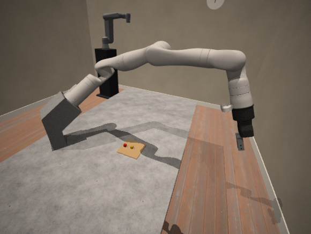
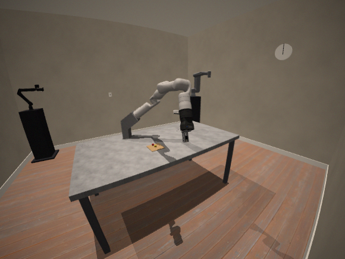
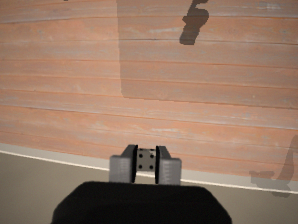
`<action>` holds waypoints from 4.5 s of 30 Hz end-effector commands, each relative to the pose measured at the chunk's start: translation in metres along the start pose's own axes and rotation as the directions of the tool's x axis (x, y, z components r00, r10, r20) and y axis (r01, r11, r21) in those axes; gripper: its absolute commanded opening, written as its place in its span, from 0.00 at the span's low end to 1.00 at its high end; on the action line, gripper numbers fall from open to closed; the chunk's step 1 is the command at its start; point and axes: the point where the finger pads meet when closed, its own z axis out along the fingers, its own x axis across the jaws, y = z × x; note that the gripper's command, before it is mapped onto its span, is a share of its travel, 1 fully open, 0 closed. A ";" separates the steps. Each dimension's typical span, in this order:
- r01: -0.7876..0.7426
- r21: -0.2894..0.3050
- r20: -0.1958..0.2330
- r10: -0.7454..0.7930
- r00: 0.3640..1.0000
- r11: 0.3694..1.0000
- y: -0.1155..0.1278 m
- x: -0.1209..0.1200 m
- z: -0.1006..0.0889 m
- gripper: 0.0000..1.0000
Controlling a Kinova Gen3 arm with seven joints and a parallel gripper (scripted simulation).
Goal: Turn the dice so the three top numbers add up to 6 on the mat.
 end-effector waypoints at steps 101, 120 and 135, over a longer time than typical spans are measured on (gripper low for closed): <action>-0.184 -0.386 0.256 0.087 -0.963 -0.904 -0.502 0.067 -0.077 0.34; -0.160 -0.397 0.252 0.061 -0.966 -0.904 -0.509 0.071 -0.080 0.34; -0.160 -0.397 0.252 0.061 -0.966 -0.904 -0.509 0.071 -0.079 0.34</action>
